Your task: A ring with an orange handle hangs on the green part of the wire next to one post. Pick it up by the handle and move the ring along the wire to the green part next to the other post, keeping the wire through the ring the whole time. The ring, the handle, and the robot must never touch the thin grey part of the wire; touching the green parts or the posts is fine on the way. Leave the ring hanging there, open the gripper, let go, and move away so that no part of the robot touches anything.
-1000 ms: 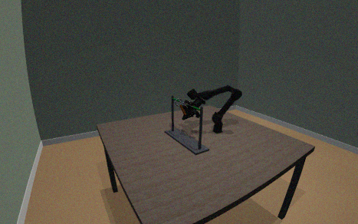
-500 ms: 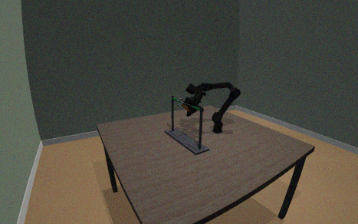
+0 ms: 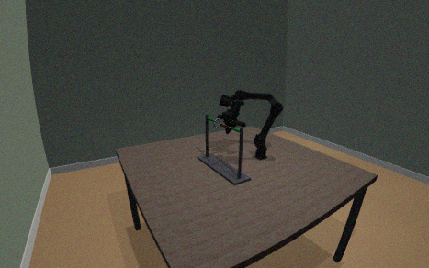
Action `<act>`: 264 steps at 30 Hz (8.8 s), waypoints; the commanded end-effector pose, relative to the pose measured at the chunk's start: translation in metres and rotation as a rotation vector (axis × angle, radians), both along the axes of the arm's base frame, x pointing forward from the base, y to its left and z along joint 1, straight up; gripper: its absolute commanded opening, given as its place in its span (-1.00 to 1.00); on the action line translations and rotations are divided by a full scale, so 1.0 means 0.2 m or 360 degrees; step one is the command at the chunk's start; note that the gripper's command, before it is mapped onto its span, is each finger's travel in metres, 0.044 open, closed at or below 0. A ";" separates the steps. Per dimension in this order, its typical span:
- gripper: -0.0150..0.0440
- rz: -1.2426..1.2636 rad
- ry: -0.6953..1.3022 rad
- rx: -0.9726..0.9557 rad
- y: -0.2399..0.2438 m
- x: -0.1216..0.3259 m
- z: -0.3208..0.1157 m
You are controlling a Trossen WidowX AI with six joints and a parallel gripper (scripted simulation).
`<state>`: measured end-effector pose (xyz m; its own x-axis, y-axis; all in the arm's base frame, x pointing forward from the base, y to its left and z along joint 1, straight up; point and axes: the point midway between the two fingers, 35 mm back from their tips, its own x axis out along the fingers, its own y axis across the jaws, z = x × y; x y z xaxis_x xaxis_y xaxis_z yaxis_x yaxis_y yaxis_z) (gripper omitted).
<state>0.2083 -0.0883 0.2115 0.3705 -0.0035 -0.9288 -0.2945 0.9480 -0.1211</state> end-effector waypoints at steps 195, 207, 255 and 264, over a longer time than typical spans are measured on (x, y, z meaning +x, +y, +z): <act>-0.91 -0.0277 -0.1080 0.0469 0.98 0.22 -0.33; 0.05 -0.0278 -0.1078 0.0469 0.98 0.21 -0.33; 0.94 -0.0265 -0.1089 0.0469 0.92 -0.21 -0.10; 1.00 -0.0265 -0.1089 0.0469 0.92 -0.21 -0.10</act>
